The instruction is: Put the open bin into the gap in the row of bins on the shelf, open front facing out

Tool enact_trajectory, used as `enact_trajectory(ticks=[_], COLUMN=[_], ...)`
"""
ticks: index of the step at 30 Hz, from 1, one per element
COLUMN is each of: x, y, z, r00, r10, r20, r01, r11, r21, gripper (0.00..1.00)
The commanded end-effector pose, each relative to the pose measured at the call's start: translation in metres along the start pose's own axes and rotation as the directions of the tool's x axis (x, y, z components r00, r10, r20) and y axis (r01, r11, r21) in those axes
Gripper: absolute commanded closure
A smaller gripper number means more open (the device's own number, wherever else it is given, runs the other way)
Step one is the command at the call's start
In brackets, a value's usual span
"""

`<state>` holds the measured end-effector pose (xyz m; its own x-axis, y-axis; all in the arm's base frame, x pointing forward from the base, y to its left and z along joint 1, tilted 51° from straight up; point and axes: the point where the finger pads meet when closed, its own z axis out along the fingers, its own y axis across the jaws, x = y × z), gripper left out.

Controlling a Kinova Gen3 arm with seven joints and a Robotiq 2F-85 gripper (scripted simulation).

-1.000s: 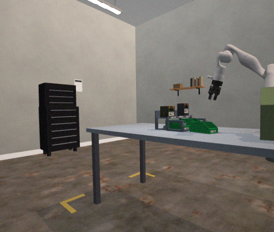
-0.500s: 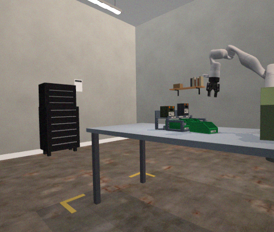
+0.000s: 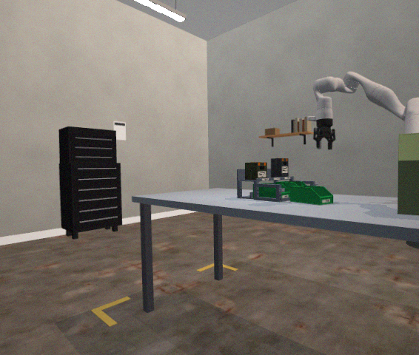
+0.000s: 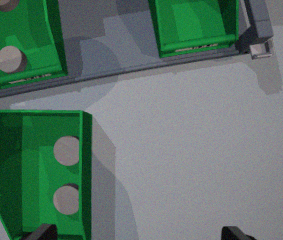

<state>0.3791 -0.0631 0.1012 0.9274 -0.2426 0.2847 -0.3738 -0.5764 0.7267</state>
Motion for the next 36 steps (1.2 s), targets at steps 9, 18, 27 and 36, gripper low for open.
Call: enact_trajectory(ticks=[9,18,27,36], x=[0.001,0.001,0.001,0.002], y=[-0.050,-0.070,-0.100,-0.133], z=[-0.001,-0.001,-0.001,-0.001], r00=[1.000,1.000,1.000,1.000], r10=[0.000,0.001,0.000,0.001], r20=[-0.001,-0.001,-0.001,-0.001], r01=[0.000,-0.001,0.000,-0.001], r11=[1.000,1.000,1.000,1.000], r21=[0.002,0.002,0.002,0.002], gripper=[0.00,0.00,0.00,0.00])
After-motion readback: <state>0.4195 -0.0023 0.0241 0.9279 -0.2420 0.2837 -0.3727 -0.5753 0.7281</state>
